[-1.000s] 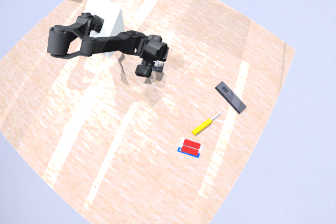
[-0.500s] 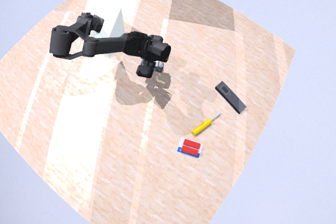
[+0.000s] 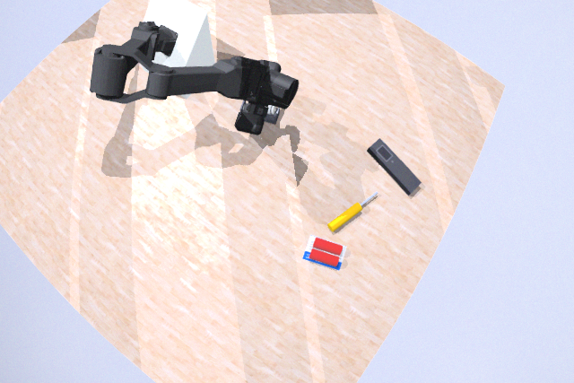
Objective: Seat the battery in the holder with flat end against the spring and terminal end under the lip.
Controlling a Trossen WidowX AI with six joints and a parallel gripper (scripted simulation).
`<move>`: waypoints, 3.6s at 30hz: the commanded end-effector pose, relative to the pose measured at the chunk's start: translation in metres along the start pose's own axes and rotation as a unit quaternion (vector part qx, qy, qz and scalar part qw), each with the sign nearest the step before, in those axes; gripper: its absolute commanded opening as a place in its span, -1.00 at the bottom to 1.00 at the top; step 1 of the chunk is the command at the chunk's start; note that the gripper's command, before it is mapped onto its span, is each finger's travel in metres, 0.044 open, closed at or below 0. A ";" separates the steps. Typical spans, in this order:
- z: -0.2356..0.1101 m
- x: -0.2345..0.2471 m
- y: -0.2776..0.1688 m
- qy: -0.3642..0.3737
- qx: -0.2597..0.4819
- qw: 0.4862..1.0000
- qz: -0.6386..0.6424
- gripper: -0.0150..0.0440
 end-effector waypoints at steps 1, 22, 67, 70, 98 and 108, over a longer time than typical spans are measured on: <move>0.004 0.001 0.001 0.008 0.014 1.000 0.002 -0.22; 0.006 -0.003 0.006 0.023 0.072 0.997 0.007 -0.22; 0.011 -0.013 0.016 0.051 0.189 0.981 0.008 -0.22; 0.011 -0.014 0.017 0.053 0.196 0.979 0.008 -0.22; 0.013 -0.017 0.025 0.057 0.208 0.976 0.009 -0.22; 0.013 -0.019 0.033 0.057 0.206 0.977 0.009 -0.22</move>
Point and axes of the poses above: the point midway between the two fingers, 35 mm back from their tips, its own z axis out along the fingers, its own x axis across the jaws, y = z × x, the point moved 6 cm from there along -z, back along the fingers, and after that the axes turned 10 degrees about -z, right-handed, at the moved point
